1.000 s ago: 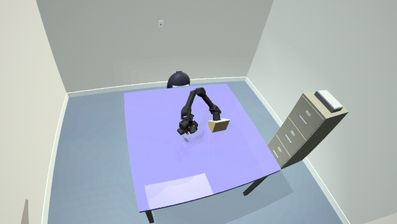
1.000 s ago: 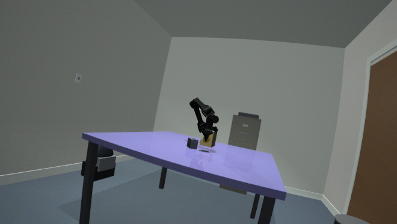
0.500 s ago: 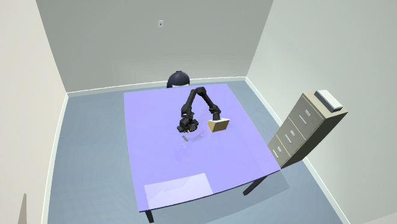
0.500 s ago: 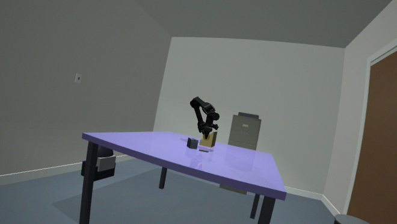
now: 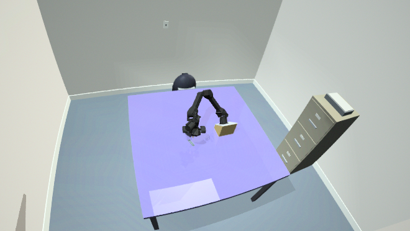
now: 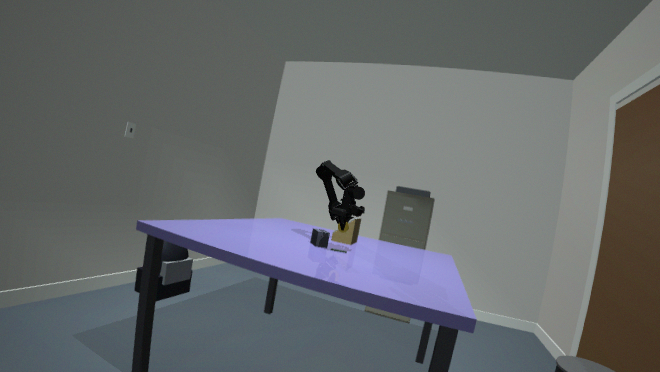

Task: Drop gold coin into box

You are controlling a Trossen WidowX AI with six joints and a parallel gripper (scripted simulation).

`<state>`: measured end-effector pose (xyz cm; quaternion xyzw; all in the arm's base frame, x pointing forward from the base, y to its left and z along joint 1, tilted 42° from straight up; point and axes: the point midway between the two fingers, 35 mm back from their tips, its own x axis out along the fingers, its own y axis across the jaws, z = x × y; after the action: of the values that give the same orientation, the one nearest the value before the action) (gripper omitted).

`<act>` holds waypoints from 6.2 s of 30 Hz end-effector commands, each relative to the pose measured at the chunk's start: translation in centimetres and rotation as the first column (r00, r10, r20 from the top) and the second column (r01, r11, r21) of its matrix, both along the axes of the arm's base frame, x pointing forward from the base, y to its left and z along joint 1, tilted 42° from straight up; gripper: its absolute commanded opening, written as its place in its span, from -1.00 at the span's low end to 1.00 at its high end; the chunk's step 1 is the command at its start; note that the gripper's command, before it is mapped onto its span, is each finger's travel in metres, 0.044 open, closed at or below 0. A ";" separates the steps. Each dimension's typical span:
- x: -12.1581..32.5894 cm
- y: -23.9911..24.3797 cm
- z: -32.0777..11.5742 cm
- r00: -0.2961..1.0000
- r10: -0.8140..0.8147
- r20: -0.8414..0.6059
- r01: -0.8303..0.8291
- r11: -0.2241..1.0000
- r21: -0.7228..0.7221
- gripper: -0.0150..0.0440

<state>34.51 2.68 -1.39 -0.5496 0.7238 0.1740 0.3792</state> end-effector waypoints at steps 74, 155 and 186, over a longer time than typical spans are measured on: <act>-4.4 -7.5 7.6 0.771 -0.460 0.441 0.492 0.869 0.048 -0.48; -4.9 -8.9 6.3 0.776 -0.462 0.429 0.492 0.869 0.046 -0.49; -4.5 -4.9 10.9 0.777 -0.463 0.426 0.495 0.868 0.042 1.00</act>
<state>29.66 -3.80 7.78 -0.3847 0.7500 -0.0778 0.5325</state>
